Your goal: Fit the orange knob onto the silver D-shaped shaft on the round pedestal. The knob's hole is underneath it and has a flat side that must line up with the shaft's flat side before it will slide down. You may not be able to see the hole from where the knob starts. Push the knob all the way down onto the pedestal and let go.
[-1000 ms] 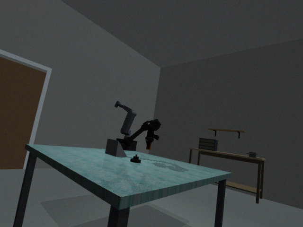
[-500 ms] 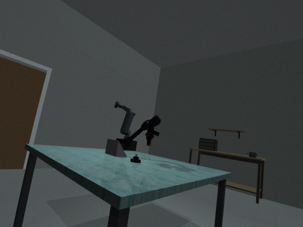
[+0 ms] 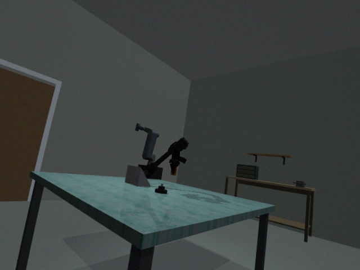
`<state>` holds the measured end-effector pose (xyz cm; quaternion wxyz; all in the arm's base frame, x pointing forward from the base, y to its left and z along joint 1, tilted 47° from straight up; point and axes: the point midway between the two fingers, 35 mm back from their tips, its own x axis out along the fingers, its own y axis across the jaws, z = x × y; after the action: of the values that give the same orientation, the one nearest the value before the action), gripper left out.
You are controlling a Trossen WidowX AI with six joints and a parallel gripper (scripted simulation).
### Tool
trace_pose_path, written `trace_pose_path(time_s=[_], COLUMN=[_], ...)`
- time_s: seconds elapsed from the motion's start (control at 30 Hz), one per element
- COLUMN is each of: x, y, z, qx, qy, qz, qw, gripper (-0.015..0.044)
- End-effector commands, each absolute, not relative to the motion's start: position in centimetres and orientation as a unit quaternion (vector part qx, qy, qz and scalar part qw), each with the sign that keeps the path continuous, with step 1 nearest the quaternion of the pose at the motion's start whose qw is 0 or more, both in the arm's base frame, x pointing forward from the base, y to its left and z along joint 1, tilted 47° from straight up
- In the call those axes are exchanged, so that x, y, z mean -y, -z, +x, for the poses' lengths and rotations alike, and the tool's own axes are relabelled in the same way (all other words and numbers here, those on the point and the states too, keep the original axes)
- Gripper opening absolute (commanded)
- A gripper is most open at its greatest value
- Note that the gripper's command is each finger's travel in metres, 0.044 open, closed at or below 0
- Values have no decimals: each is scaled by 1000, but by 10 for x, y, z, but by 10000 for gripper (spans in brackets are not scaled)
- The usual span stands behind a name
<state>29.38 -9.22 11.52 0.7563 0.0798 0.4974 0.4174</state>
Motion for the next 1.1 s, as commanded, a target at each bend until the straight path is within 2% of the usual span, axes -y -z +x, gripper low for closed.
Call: trace_pose_path(time_s=[0.0, 1.07], x=[99, 129], y=[-103, -22], z=[294, 291], qx=[-498, -505], qy=[-419, -420], qz=[77, 84], qw=[756, 749], gripper=[0, 0])
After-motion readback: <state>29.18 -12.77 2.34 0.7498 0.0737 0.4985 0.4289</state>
